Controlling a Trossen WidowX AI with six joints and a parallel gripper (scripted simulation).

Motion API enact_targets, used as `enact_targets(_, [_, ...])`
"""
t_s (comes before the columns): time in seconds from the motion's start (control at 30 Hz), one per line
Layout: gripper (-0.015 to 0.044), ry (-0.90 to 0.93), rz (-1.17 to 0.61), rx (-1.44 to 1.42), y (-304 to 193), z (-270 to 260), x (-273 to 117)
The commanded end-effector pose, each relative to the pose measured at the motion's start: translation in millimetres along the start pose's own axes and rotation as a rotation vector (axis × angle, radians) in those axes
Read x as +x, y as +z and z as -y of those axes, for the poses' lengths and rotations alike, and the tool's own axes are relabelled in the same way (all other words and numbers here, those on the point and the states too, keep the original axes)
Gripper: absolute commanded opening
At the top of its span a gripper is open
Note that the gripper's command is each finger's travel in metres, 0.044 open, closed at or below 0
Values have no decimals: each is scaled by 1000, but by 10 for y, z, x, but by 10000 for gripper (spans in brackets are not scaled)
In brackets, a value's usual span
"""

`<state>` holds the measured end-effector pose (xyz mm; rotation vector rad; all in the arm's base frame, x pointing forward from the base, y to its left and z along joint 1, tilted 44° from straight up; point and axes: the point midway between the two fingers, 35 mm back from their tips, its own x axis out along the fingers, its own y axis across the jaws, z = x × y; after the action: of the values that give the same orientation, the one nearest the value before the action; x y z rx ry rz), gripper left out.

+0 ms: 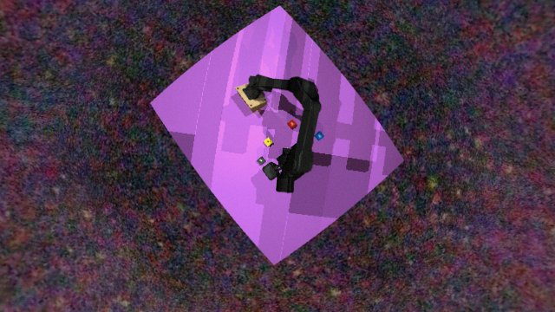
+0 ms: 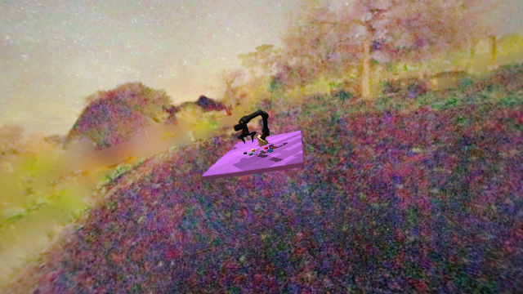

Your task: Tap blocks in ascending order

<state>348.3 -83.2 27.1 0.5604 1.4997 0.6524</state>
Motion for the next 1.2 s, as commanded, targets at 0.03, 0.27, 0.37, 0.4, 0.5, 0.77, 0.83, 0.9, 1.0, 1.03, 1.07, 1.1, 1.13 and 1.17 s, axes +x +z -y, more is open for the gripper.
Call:
enact_targets(0.03, [400, -12, 3, -31, 53, -8, -9])
enact_targets(0.27, [400, -12, 3, -31, 53, -8, -9])
enact_targets(0.37, [400, -12, 3, -31, 53, -8, -9])
enact_targets(0.4, [400, -12, 3, -31, 53, -8, -9])
enact_targets(0.5, [400, -12, 3, -31, 53, -8, -9])
enact_targets(0.77, [400, -12, 3, -30, 57, -670, -12])
enact_targets(0.83, [400, -8, 3, -30, 12, -1007, 0])
enact_targets(0.9, [400, -6, 2, -30, -12, -1127, 6])
enact_targets(1.0, [400, -6, 2, -30, -12, -1127, 6])
enact_targets(1.03, [400, -6, 2, -30, -12, -1127, 6])
enact_targets(1.07, [400, -6, 2, -30, -12, -1127, 6])
enact_targets(1.1, [400, -6, 2, -30, -12, -1127, 6])
enact_targets(1.13, [400, -6, 2, -30, -12, -1127, 6])
enact_targets(1.17, [400, -6, 2, -30, -12, -1127, 6])
